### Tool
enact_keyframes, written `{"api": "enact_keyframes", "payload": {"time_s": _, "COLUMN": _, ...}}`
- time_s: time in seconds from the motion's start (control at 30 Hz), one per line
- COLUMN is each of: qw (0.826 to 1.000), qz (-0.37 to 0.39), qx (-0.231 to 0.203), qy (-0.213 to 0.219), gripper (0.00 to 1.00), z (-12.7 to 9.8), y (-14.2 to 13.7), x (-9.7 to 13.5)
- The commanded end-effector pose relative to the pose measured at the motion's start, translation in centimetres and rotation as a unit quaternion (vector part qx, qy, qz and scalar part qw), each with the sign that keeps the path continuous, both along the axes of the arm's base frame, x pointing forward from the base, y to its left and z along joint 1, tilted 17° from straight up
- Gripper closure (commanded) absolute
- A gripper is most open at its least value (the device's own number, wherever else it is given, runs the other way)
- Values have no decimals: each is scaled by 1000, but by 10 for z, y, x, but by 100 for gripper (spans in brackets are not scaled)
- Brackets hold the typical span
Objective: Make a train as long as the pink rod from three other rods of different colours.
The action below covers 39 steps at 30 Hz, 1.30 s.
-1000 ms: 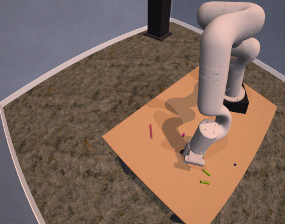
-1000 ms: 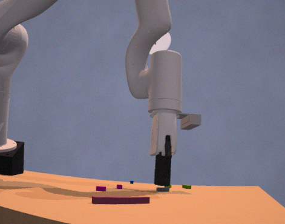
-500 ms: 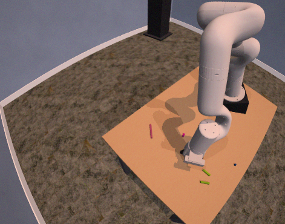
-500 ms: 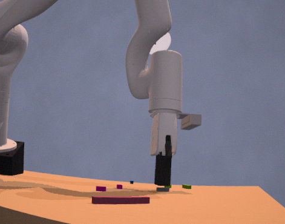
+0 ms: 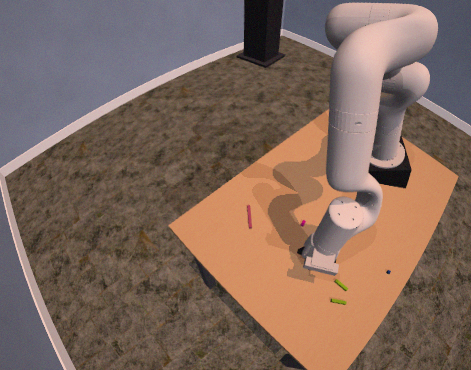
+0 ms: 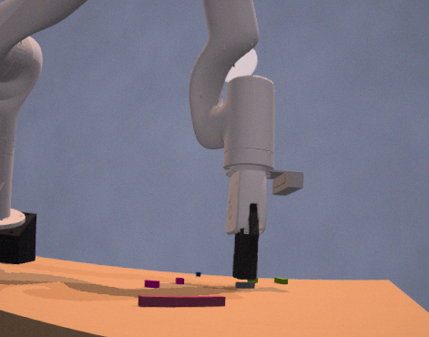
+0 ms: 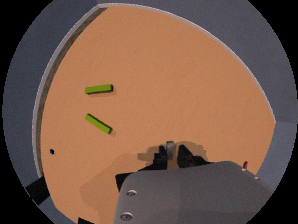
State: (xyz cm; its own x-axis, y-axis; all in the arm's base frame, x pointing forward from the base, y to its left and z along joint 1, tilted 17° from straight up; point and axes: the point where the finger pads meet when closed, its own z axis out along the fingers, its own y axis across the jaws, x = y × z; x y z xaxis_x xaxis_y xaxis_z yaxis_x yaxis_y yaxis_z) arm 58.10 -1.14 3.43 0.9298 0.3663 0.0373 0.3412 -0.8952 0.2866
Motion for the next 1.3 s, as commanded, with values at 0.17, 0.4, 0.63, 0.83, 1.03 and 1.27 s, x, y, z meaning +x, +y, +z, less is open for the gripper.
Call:
{"api": "enact_keyframes", "payload": {"time_s": 0.17, "qw": 1000, "qz": 0, "qx": 0, "qy": -1, "gripper": 76, "z": 1, "y": 0, "x": 1}}
{"api": "enact_keyframes", "payload": {"time_s": 0.4, "qw": 1000, "qz": 0, "qx": 0, "qy": -1, "gripper": 76, "z": 1, "y": 0, "x": 1}}
{"api": "enact_keyframes", "payload": {"time_s": 0.63, "qw": 1000, "qz": 0, "qx": 0, "qy": -1, "gripper": 76, "z": 1, "y": 0, "x": 1}}
{"api": "enact_keyframes", "payload": {"time_s": 0.83, "qw": 1000, "qz": 0, "qx": 0, "qy": -1, "gripper": 76, "z": 1, "y": 0, "x": 1}}
{"api": "enact_keyframes", "payload": {"time_s": 1.03, "qw": 1000, "qz": 0, "qx": 0, "qy": -1, "gripper": 76, "z": -2, "y": -1, "x": 1}}
{"api": "enact_keyframes", "payload": {"time_s": 1.27, "qw": 1000, "qz": 0, "qx": 0, "qy": -1, "gripper": 76, "z": -6, "y": -2, "x": 2}}
